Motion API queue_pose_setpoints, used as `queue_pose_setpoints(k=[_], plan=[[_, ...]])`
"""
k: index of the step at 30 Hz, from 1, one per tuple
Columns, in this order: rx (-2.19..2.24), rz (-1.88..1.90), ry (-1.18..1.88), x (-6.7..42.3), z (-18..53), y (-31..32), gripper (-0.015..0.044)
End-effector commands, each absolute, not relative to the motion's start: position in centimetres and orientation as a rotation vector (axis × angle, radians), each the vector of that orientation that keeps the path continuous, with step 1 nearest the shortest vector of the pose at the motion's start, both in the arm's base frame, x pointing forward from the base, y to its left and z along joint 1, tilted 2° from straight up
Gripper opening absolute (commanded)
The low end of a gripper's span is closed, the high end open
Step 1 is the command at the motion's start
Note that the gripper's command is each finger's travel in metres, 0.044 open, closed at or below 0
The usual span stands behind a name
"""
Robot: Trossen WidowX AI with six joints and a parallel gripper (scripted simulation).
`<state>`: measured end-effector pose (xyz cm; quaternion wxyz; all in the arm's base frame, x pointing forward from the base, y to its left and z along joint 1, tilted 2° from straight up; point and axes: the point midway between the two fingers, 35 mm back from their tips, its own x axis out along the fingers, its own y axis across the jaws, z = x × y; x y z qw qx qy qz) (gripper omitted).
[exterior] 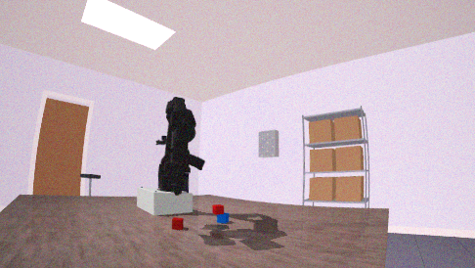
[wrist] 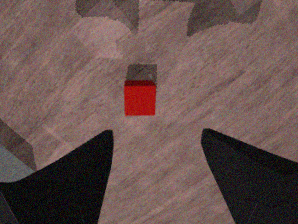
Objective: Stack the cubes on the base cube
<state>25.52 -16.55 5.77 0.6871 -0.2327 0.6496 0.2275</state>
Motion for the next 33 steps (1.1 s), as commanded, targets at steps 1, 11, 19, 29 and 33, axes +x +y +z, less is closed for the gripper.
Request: queue_pose_setpoints(k=[1, 11, 19, 29, 33], plan=[[-0.511, 0.531, 1.472, 25.2, 2.0, -16.3, 0.0265], [-0.511, 0.531, 1.472, 25.1, -0.9, -16.2, 0.0265], [-0.511, 0.531, 1.472, 25.2, -1.5, -16.2, 0.0265], [-0.51, 0.531, 1.472, 25.2, -3.2, -16.1, 0.0265], [-0.51, 0.531, 1.472, 25.2, -3.8, -16.1, 0.0265]])
